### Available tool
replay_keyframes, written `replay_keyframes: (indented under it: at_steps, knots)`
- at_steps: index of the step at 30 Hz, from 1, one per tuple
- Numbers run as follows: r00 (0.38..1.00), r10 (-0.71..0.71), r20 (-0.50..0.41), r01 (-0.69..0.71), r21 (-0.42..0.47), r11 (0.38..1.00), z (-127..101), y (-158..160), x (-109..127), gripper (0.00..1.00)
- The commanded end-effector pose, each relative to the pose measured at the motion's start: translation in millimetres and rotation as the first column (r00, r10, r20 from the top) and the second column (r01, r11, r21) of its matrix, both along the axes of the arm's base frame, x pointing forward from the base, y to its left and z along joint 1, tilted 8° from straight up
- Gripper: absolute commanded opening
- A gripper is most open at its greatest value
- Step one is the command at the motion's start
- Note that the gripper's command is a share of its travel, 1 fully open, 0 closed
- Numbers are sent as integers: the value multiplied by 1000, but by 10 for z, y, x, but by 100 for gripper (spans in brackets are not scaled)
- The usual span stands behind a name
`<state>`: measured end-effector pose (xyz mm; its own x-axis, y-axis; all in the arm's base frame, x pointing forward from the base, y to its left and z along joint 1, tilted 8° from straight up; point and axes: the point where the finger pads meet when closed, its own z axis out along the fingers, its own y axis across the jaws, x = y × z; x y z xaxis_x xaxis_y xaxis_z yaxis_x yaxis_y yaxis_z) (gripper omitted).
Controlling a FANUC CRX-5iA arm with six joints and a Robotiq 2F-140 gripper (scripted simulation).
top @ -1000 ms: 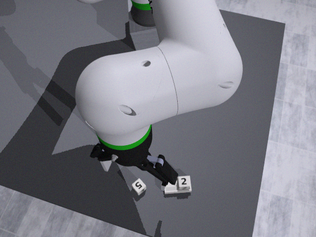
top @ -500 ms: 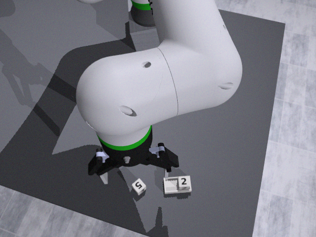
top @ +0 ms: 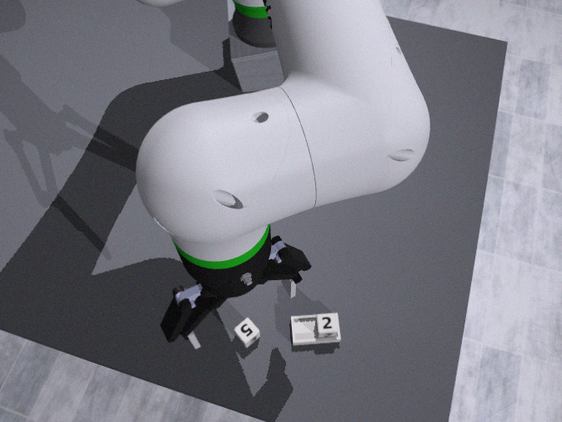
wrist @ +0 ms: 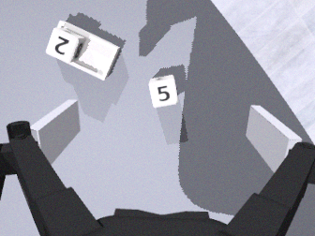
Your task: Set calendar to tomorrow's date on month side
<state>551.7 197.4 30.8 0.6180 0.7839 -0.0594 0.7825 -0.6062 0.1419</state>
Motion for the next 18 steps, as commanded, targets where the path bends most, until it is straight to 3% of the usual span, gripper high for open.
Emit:
replay_keyframes:
  at_steps: [1,6,7,18]
  knots:
    - [989,142,-26,-143,-2,990,-7,-1,1,100]
    - [978,208,-35,-208,-5,978,-12,-2,1,100]
    - [978,208,-35,-208,-5,978,-12,-2,1,35]
    - [978,208,-35,-208,-5,978,-12,-2,1,35]
